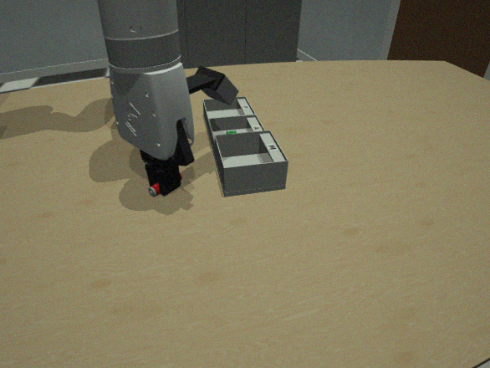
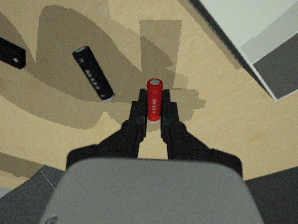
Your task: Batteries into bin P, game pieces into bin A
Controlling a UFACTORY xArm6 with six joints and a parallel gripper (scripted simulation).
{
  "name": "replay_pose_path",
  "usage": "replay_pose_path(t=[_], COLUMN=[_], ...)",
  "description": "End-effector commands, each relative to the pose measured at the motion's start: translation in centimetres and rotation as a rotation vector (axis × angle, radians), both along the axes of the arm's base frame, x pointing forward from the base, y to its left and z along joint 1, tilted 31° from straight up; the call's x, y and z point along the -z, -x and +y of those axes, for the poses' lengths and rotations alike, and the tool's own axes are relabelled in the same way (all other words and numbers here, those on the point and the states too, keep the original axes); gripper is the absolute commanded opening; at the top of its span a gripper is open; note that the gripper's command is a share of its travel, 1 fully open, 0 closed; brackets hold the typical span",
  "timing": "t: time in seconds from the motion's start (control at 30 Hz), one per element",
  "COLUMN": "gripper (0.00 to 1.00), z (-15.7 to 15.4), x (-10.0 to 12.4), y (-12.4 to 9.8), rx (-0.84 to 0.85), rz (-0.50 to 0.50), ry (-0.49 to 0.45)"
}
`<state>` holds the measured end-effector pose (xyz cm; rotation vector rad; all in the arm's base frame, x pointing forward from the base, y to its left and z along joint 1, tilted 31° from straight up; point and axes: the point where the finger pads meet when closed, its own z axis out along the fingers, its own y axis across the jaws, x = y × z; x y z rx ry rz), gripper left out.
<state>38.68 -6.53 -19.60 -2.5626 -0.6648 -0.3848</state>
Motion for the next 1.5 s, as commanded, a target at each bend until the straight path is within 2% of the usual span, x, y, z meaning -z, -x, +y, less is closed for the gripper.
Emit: replay_pose_path(t=[0.0, 0.97, 1.47], gripper=[0.00, 0.00, 0.00], z=[-0.1, -0.1, -2.3], x=[-0.1, -0.1, -3.8], y=[-0.1, -0.1, 0.5], rx=[0.001, 0.001, 0.001], rz=[-0.002, -0.002, -0.002], ry=[0.001, 0.001, 0.002])
